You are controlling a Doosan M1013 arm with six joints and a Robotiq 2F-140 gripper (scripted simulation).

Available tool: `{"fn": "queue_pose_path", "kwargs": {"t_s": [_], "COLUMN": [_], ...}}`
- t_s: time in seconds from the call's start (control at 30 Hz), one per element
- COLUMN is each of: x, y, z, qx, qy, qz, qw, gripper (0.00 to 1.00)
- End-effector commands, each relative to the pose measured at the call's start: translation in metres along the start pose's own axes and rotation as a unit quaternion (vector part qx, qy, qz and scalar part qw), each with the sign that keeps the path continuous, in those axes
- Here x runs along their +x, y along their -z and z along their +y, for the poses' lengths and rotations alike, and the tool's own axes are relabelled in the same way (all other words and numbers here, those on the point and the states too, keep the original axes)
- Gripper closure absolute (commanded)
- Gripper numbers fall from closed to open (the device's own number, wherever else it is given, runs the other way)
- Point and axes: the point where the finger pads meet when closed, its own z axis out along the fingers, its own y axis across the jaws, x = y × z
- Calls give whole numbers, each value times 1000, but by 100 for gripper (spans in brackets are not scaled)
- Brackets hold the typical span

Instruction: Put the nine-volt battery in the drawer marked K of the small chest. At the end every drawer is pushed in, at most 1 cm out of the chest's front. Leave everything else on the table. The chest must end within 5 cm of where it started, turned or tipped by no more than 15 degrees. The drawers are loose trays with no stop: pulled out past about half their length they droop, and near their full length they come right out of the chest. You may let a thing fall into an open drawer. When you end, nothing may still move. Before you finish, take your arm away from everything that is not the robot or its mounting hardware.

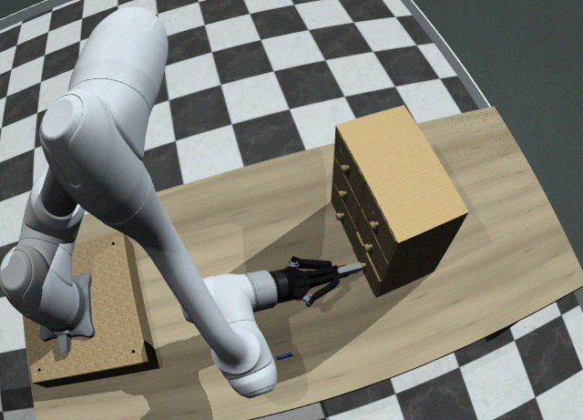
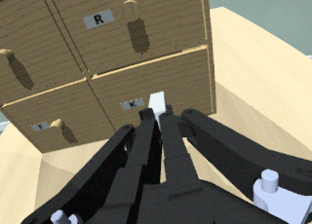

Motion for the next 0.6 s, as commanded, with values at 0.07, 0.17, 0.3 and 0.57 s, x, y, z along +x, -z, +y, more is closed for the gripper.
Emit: {"fn": "queue_pose_path", "kwargs": {"t_s": [0.07,0.17,0.3,0.57], "x": [-1,-1,-6,-15], "y": [-4,-3,10,36], "z": [-1,-1,-1,-1], "qx": [0,0,0,0], "qy": [-1,-1,-1,-1], "qz": [-2,-2,-2,-2], "qw": [1000,1000,1000,1000], "gripper": [100,100,100,100]}}
